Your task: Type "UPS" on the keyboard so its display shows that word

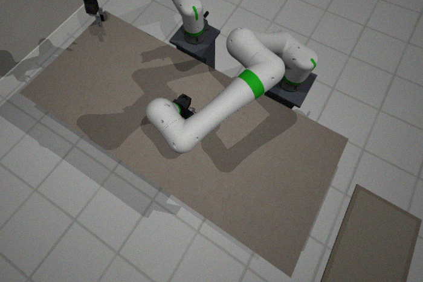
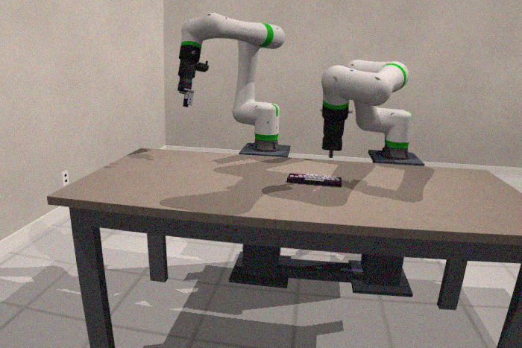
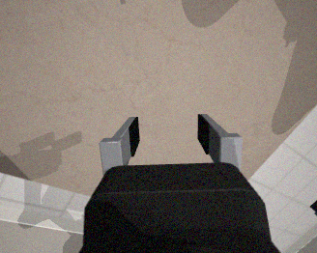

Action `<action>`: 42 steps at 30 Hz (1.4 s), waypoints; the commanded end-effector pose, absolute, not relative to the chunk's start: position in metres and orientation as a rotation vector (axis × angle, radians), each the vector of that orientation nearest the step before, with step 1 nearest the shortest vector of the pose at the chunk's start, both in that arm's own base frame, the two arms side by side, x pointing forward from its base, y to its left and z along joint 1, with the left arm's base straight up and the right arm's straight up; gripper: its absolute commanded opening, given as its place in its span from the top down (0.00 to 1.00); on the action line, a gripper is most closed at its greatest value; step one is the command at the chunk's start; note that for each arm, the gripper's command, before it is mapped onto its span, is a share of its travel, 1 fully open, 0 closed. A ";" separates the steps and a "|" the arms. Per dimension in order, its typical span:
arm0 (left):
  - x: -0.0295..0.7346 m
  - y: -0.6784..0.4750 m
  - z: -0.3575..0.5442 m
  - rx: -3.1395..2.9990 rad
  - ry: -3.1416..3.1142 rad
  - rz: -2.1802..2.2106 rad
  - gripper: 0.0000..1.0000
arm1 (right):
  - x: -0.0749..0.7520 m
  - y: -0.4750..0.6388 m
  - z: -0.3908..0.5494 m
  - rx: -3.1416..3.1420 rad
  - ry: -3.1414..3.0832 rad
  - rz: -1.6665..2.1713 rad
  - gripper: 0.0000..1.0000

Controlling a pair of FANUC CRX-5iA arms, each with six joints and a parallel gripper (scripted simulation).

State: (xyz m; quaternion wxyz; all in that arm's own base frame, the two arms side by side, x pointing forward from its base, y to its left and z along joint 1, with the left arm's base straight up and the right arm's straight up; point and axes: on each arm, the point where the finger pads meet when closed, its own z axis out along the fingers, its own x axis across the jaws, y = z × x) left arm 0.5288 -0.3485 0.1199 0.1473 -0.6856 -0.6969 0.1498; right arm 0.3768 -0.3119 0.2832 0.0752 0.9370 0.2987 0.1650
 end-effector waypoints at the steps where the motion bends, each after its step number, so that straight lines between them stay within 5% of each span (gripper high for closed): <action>1: 0.529 -0.355 0.119 -1.991 -1.970 0.436 1.00 | 0.330 -0.364 0.283 2.867 0.770 0.405 0.00; 28: 0.530 -0.355 0.078 -1.991 -1.970 0.436 1.00 | 0.027 -0.476 0.288 3.121 0.065 0.030 0.00; 42: 0.530 -0.356 0.048 -1.991 -1.970 0.436 1.00 | -0.004 -0.475 0.290 3.142 -0.013 0.000 0.00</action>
